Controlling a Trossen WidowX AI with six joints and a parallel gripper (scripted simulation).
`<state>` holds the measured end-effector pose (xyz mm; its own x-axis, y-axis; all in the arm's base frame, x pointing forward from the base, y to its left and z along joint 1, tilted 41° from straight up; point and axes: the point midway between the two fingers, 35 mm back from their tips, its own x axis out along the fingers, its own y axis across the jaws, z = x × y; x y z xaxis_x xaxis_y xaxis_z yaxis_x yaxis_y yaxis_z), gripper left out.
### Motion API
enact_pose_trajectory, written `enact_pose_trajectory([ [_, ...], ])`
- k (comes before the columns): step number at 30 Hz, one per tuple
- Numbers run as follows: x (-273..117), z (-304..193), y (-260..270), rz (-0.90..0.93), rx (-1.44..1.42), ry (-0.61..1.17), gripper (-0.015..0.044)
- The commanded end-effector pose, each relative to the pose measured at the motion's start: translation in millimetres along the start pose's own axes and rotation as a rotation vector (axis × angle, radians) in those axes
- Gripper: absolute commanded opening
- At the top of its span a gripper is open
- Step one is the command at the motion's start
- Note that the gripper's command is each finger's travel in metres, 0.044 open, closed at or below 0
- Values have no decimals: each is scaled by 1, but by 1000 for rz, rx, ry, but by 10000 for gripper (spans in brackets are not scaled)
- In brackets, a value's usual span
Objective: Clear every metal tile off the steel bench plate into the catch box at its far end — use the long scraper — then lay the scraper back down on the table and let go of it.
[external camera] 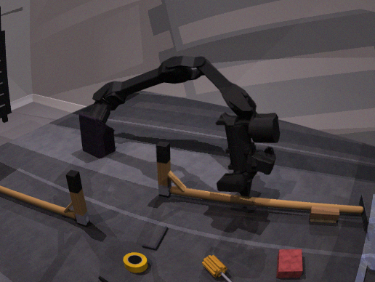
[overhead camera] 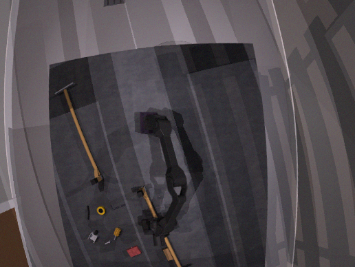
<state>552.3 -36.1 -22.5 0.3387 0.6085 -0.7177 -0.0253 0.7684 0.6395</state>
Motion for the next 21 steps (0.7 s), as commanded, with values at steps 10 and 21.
enact_pose_trajectory([
  [10, 2, 1, -19, -6, 2, -1, 0],
  [21, 2, 2, -29, -6, 1, -2, 0],
])
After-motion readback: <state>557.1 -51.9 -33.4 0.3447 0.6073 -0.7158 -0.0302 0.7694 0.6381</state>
